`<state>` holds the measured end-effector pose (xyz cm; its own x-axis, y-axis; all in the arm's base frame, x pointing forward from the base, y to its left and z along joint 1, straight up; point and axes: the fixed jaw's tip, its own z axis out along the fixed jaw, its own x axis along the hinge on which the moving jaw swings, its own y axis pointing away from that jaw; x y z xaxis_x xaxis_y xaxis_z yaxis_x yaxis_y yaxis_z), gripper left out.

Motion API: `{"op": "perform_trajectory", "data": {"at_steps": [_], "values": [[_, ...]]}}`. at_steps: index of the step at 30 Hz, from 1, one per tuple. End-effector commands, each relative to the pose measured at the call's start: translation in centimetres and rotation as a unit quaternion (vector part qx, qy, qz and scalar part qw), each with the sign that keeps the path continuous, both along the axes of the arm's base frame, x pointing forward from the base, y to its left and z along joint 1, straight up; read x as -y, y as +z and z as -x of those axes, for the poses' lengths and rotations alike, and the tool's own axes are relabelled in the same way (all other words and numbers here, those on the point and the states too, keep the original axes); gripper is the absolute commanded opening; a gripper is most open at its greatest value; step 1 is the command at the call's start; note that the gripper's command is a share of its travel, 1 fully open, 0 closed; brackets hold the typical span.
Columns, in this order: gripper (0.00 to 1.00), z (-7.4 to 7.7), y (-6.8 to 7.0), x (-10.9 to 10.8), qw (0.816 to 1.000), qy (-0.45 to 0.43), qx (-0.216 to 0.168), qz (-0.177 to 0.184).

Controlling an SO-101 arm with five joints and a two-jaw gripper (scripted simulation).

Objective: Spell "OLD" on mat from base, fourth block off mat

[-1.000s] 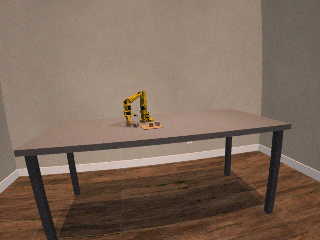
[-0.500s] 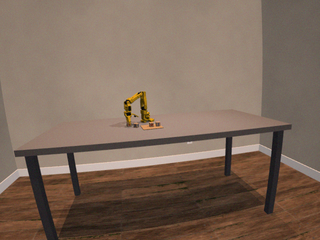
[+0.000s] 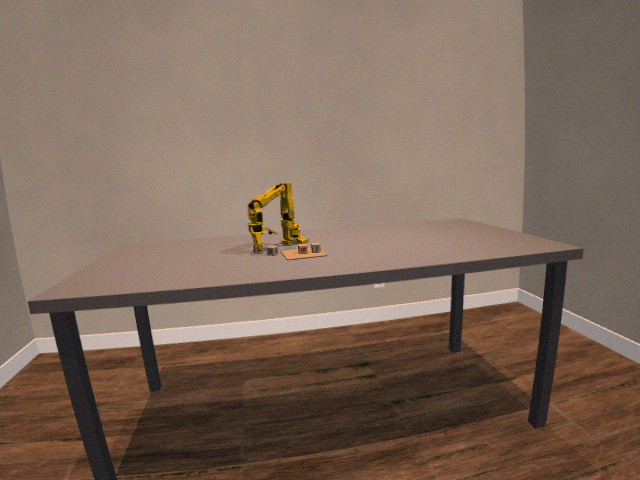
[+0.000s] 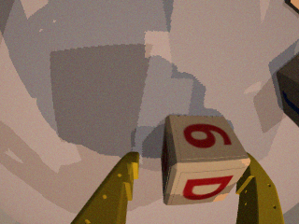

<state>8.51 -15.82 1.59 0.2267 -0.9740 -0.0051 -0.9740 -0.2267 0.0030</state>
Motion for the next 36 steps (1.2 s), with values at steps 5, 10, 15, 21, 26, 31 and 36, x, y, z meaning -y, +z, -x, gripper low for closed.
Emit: {"op": "perform_trajectory", "data": {"at_steps": [5,10,15,21,26,31,36], "values": [[0.24,-0.91,0.84,0.65,1.000,0.000,0.016,0.025],[0.21,-1.12,0.85,0.60,1.000,0.000,0.017,0.025],[0.19,-1.23,0.85,0.57,1.000,0.000,0.017,0.025],[0.16,-1.36,0.85,0.53,1.000,0.000,0.017,0.025],[0.16,-1.39,0.85,0.53,1.000,0.000,0.017,0.025],[0.16,-1.40,0.85,0.53,1.000,0.000,0.017,0.025],[0.11,-1.40,0.85,0.53,1.000,0.000,0.017,0.025]]}}
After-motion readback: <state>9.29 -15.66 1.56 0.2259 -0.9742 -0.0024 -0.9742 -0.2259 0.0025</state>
